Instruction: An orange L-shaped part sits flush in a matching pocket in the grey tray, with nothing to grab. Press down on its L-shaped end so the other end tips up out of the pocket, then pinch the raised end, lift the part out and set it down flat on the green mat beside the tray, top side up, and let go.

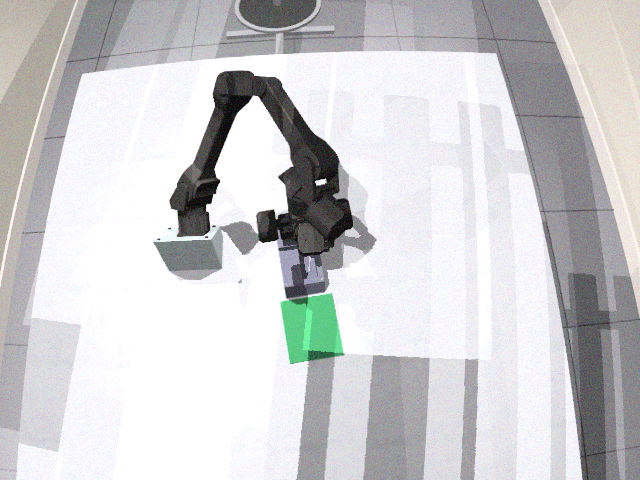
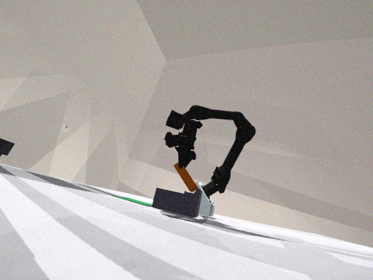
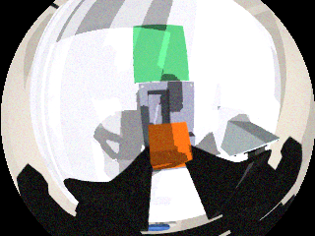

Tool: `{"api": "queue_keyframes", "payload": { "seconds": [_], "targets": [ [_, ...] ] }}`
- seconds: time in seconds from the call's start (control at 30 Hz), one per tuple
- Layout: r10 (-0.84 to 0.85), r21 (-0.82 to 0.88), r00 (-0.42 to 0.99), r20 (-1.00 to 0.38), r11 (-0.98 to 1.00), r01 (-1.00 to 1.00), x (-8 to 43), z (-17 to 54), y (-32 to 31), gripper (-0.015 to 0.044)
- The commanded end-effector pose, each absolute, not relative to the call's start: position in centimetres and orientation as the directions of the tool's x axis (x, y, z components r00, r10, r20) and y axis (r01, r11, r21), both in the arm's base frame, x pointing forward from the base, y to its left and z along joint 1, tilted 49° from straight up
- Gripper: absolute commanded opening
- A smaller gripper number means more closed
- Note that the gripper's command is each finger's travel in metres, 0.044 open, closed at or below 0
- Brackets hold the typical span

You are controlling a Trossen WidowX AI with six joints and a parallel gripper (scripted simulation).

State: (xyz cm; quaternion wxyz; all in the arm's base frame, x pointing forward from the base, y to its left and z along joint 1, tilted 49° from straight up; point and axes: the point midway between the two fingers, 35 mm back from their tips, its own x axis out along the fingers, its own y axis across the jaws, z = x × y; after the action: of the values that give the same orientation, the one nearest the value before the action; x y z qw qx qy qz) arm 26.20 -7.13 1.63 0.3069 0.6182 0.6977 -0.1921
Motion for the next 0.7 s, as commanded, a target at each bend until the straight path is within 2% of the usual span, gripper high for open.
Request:
{"api": "queue_keyframes", "payload": {
  "seconds": [0.0, 0.37, 0.67],
  "targets": [
    [0.743, 0.110, -0.052, -0.668, 0.168, 0.980, 26.2, 2.0, -7.5, 0.0000],
    [0.743, 0.110, -0.052, -0.668, 0.168, 0.980, 26.2, 2.1, -8.0, 0.0000],
    [0.741, 0.111, -0.052, -0.669, 0.168, 0.980, 26.7, -0.5, -10.0, 0.0000]
  ]
}}
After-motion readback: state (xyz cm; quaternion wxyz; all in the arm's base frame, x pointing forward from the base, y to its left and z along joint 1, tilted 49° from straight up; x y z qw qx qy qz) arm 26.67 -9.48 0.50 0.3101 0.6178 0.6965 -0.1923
